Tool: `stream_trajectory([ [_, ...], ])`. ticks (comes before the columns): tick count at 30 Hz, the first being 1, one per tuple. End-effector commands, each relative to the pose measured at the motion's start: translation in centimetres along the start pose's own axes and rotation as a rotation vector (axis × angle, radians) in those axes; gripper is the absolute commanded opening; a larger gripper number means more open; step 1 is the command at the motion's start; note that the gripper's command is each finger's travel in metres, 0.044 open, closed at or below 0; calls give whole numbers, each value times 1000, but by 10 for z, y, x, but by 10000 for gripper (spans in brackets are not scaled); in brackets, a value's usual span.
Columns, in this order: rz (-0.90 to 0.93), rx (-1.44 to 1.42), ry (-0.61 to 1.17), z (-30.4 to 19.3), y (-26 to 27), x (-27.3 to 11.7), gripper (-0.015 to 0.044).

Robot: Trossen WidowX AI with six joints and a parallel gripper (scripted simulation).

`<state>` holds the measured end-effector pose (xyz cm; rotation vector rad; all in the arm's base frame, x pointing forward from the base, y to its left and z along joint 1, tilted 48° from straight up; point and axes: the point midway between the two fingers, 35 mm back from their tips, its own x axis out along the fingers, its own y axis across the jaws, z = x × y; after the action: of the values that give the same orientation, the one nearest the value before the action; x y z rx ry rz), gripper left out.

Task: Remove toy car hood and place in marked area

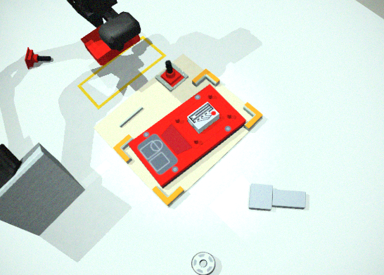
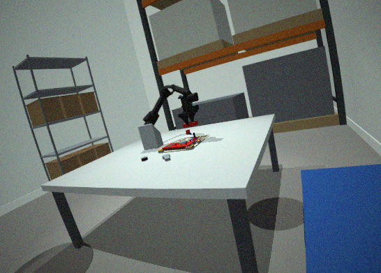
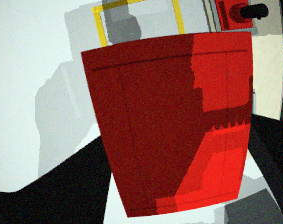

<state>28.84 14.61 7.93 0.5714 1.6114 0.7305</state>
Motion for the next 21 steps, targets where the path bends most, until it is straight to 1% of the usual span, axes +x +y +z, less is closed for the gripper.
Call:
stream_trajectory([
  [1, 5, 3, -1, -4, 5, 0, 0],
  [21, 3, 3, -1, -2, 4, 11, 0],
])
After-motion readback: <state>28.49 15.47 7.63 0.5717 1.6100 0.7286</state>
